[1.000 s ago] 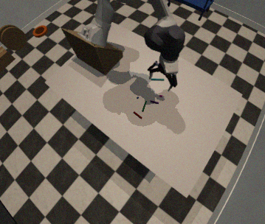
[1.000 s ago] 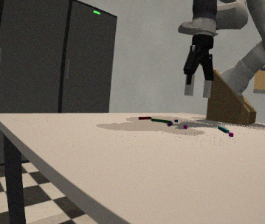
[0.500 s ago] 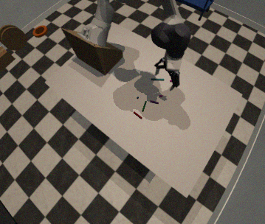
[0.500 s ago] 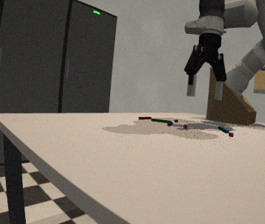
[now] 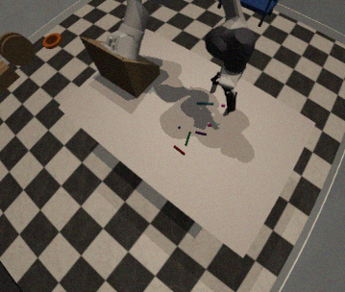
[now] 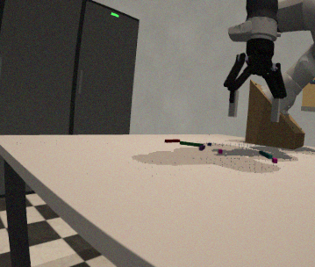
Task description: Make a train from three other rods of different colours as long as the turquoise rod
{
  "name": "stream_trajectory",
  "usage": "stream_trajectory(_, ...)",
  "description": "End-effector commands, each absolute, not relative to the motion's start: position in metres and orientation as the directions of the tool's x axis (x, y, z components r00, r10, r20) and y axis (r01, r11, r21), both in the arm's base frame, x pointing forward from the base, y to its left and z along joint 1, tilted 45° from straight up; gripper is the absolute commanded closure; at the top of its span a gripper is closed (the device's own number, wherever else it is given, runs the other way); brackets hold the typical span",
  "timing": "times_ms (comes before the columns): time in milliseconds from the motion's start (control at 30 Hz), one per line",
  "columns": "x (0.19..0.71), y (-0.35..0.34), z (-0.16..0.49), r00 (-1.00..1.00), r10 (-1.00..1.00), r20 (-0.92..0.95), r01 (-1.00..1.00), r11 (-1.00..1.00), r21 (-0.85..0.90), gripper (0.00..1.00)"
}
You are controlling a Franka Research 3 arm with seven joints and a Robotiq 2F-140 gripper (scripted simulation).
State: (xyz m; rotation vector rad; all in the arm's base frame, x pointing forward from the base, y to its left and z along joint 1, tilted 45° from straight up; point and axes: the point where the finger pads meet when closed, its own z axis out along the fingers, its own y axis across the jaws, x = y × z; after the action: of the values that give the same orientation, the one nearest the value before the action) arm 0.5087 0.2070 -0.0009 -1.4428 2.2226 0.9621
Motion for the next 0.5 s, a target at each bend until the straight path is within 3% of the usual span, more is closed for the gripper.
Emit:
stream_trajectory(0,0.511,0.217,0.006,-0.581,-0.623,-0.523,-0.809,0.374,0.453,0.0)
stream_trajectory(467,0.515,0.246,0.028,-0.761,-0.51,-0.401,-0.643,0.509,0.572,0.0)
